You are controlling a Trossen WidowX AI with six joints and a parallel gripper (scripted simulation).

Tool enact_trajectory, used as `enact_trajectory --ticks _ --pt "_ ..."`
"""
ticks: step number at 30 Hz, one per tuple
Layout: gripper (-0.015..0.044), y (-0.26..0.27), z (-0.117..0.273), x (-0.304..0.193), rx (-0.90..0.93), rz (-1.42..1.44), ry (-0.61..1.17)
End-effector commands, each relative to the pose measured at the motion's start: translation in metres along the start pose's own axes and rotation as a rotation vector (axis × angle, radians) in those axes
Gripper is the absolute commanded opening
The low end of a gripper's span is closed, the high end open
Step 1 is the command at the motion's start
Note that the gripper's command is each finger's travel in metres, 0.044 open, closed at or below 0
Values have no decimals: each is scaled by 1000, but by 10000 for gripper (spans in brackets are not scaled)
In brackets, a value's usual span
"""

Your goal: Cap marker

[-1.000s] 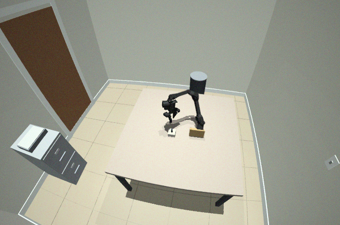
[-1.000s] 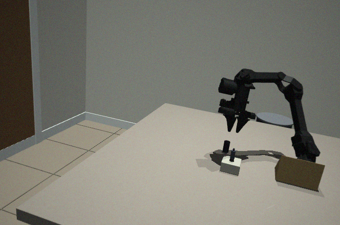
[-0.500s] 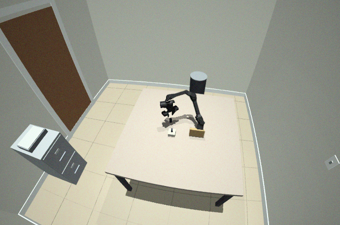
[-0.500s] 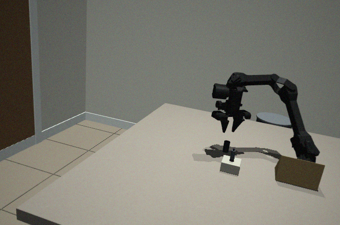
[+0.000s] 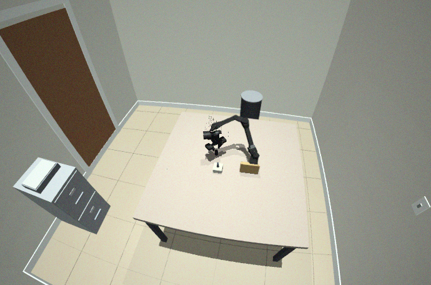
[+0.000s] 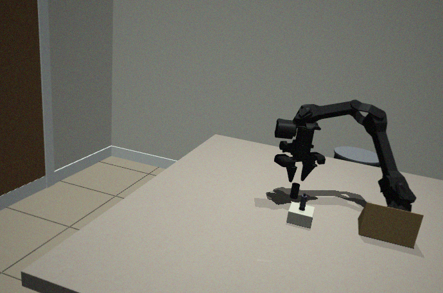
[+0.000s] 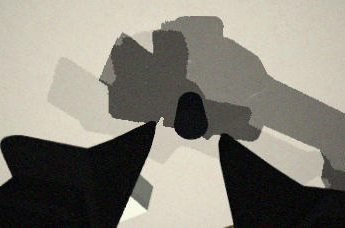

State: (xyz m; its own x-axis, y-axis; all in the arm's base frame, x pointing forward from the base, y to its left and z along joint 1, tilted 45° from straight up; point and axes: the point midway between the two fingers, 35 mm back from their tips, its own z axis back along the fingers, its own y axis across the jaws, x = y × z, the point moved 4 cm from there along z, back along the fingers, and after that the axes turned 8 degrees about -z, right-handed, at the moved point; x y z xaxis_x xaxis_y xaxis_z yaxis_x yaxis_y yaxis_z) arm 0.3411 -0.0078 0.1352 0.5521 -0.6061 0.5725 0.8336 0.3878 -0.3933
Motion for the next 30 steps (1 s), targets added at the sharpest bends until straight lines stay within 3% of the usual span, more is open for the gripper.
enact_trajectory --ticks 1,28,30 --pt "242 -1 -7 0 -4 6 -3" --pt "242 -3 -49 0 -6 5 -5" --pt "190 -3 -49 0 -6 5 -5"
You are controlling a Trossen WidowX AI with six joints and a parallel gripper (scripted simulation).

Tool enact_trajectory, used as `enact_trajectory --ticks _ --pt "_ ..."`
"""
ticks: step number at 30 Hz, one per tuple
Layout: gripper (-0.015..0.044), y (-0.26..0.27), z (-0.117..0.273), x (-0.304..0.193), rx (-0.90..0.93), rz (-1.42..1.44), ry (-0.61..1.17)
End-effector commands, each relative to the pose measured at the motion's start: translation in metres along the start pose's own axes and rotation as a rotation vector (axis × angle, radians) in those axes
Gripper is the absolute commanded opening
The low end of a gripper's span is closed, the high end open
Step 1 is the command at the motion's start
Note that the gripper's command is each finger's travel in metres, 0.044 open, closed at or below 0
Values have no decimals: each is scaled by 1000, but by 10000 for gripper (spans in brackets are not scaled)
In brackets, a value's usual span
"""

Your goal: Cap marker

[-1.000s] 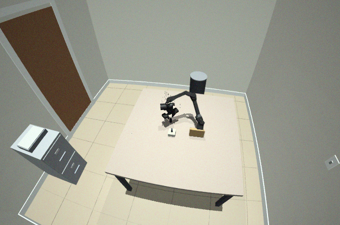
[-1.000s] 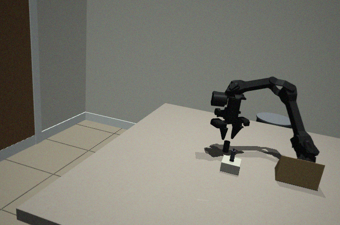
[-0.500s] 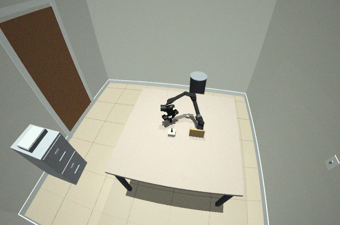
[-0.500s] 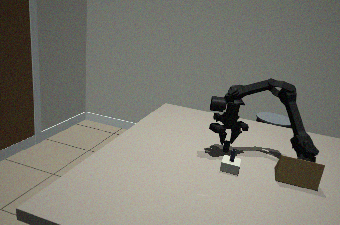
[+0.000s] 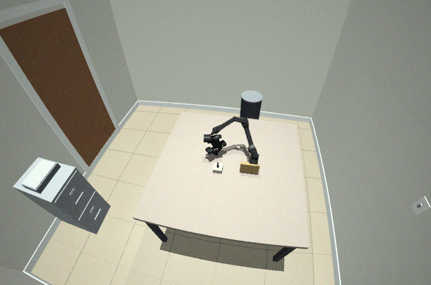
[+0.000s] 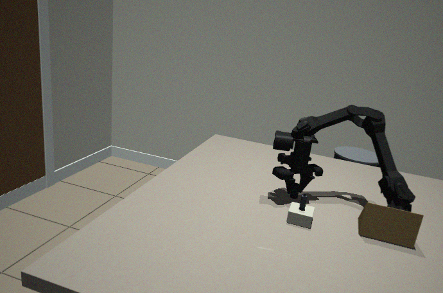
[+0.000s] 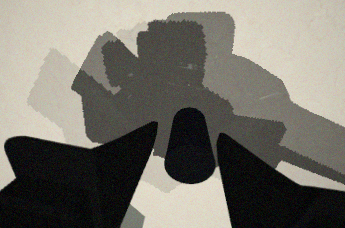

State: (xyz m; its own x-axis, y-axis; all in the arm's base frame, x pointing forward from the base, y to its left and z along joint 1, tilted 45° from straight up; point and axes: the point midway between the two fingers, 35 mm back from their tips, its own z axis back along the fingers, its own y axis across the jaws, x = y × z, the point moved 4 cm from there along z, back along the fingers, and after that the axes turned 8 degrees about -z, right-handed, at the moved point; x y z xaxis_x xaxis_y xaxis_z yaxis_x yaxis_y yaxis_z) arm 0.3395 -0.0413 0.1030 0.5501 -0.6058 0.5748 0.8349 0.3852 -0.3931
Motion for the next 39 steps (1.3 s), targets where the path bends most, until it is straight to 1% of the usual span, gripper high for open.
enact_trajectory --ticks 1,2,11,14,39 --pt "164 -1 -2 -1 -4 8 -3" --pt "137 -1 -2 -1 -4 8 -3" --pt "77 0 -2 -1 -4 8 -3" --pt "0 0 1 -1 -3 8 -3" --pt "0 0 58 -1 -3 8 -1"
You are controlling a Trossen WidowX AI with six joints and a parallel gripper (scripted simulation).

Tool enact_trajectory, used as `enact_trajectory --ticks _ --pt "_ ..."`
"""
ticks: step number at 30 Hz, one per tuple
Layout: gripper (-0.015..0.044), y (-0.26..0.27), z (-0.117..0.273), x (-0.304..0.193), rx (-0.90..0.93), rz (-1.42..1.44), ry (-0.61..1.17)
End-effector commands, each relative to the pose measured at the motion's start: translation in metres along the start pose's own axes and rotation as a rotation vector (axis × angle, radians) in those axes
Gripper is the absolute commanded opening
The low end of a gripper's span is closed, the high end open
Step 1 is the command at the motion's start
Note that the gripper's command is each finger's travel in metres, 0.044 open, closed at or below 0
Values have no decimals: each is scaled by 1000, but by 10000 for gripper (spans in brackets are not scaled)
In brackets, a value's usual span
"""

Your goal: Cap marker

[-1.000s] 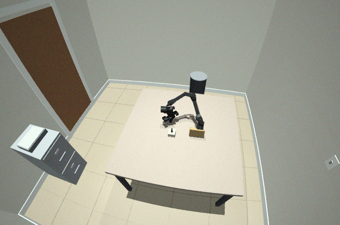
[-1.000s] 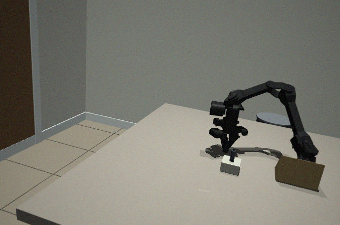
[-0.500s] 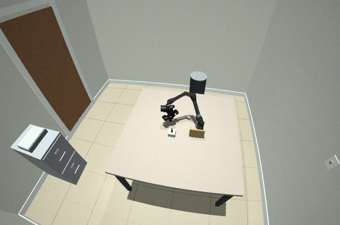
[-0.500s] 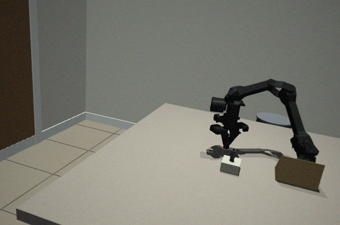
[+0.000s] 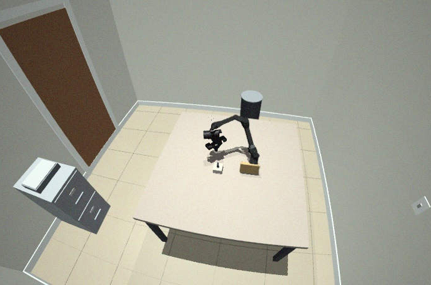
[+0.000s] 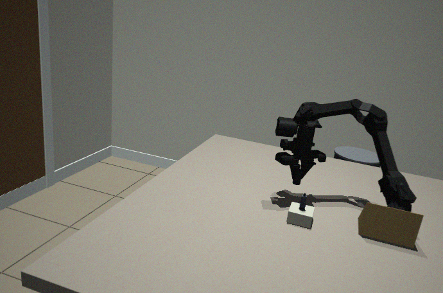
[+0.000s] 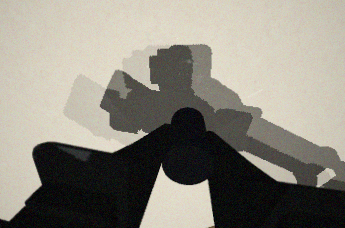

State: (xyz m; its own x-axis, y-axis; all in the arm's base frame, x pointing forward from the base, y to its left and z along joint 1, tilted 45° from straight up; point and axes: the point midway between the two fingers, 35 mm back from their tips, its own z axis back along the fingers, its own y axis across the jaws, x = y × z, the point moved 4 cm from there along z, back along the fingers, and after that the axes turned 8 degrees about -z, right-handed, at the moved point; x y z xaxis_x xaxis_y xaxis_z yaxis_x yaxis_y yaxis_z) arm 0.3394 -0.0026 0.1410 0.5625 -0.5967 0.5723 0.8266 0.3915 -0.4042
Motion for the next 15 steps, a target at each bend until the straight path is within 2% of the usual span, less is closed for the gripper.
enact_trajectory --ticks 1,15 --pt "0 1 4 0 1 -7 4" --pt "0 32 25 -49 17 -2 20"
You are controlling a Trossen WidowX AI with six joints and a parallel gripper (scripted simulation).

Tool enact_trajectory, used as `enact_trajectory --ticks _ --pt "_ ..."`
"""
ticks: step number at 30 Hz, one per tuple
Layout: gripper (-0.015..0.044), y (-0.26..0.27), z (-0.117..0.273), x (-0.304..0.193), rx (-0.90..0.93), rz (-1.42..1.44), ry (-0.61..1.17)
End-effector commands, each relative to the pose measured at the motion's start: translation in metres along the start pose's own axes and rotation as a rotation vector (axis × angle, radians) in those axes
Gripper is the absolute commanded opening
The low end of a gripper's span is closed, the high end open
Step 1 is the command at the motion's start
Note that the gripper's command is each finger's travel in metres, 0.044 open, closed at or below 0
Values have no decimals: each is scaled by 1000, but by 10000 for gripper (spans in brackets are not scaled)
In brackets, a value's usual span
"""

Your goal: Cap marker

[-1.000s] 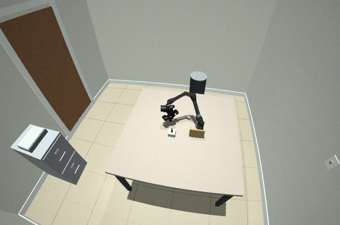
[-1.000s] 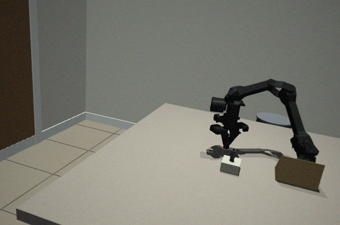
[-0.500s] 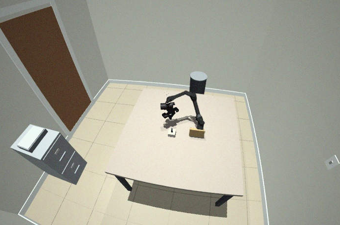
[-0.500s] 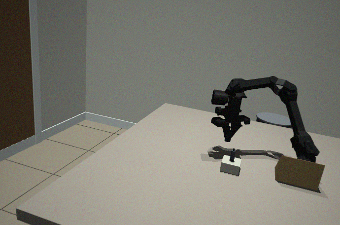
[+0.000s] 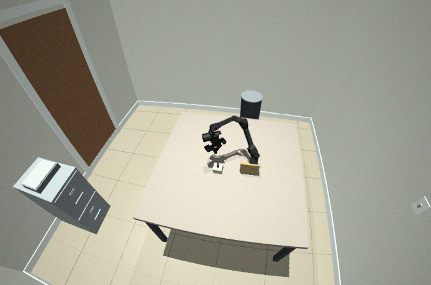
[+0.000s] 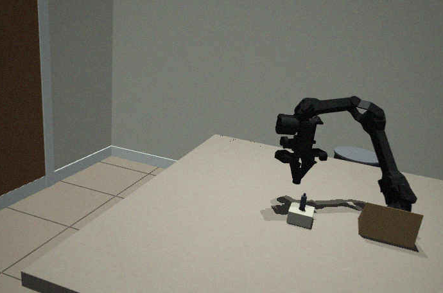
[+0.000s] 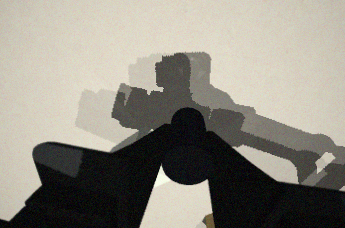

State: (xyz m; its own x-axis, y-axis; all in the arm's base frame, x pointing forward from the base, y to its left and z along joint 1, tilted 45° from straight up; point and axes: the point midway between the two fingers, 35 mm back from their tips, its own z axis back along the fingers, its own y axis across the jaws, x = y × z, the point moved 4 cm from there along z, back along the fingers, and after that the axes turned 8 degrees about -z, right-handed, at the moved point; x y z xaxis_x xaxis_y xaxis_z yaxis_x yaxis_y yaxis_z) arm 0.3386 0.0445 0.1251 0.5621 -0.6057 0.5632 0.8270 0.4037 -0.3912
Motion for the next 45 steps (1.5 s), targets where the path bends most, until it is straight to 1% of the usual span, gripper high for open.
enact_trajectory --ticks 1,25,38,45 --pt "0 9 5 -15 -1 -1 8" --pt "0 39 36 -114 -12 -5 1" --pt "0 39 30 -117 -12 -5 0" --pt "0 40 21 -117 -12 -5 0"
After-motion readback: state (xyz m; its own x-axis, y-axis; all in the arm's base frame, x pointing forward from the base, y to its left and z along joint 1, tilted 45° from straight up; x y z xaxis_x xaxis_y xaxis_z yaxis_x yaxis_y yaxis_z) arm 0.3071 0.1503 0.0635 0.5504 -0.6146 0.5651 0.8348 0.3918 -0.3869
